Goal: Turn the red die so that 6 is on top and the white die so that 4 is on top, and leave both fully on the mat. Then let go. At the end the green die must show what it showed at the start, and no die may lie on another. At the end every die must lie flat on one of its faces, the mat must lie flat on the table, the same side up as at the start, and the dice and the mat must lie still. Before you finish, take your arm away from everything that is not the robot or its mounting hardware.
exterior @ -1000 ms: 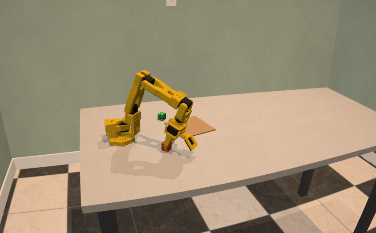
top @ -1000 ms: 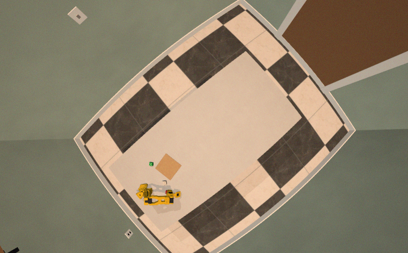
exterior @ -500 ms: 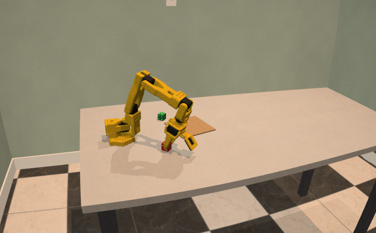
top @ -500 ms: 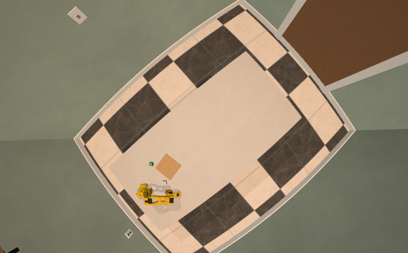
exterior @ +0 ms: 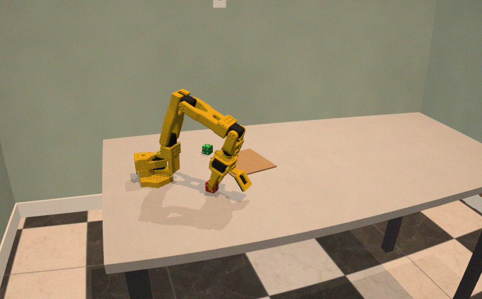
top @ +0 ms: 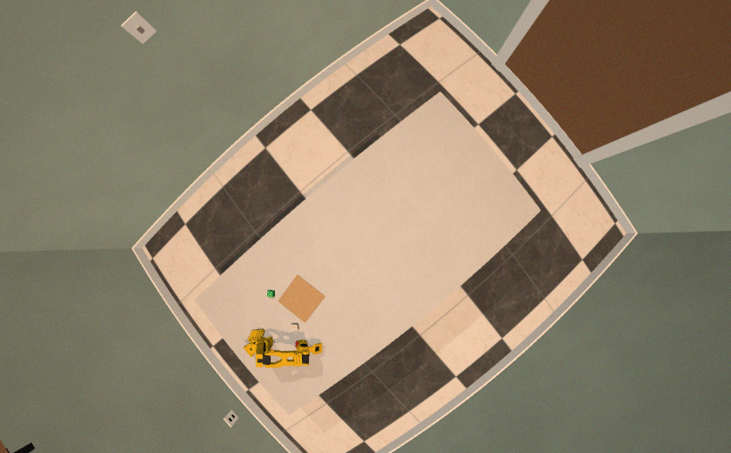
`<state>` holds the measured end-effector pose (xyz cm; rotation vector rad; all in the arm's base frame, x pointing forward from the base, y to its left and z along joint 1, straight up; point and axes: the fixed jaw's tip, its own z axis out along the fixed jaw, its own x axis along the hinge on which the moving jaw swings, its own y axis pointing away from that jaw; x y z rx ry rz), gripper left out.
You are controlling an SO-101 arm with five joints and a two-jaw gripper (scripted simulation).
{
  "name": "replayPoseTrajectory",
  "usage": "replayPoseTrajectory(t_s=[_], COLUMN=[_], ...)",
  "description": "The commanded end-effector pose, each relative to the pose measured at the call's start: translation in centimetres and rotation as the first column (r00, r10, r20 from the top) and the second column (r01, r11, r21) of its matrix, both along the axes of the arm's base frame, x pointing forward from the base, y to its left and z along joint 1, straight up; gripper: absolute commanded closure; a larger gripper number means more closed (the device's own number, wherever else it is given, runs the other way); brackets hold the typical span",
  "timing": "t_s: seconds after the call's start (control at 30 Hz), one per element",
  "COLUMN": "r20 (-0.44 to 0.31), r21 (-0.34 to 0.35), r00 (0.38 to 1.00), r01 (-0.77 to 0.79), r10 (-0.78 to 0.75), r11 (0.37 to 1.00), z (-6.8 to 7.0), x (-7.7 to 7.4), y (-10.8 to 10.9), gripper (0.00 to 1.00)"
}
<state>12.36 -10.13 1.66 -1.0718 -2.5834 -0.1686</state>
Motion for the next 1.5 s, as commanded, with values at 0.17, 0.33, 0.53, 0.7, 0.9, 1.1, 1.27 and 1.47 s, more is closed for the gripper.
replayPoseTrajectory(t_s=[0.17,0.33,0.53,0.7,0.9,1.1,1.27,1.47], r20=[0.148,0.227,0.279,0.284,0.284,0.284,0.284,0.294], r21=[-0.132,-0.204,-0.250,-0.254,-0.254,-0.254,-0.254,-0.263], r00=[0.989,0.973,0.960,0.958,0.958,0.958,0.958,0.955], r01=[0.008,0.022,0.035,0.037,0.037,0.037,0.037,0.039], r10=[0.012,0.025,0.037,0.038,0.038,0.038,0.038,0.041], r11=[0.991,0.979,0.968,0.966,0.966,0.966,0.966,0.964], z=[2.7,4.2,5.0,5.1,5.1,5.1,5.1,5.0], x=[0.6,0.5,0.4,0.4,0.4,0.4,0.4,0.5], y=[-0.5,-0.4,-0.2,-0.2,-0.2,-0.2,-0.2,-0.3], gripper=[1.00,1.00,1.00,1.00,1.00,1.00,1.00,1.00])
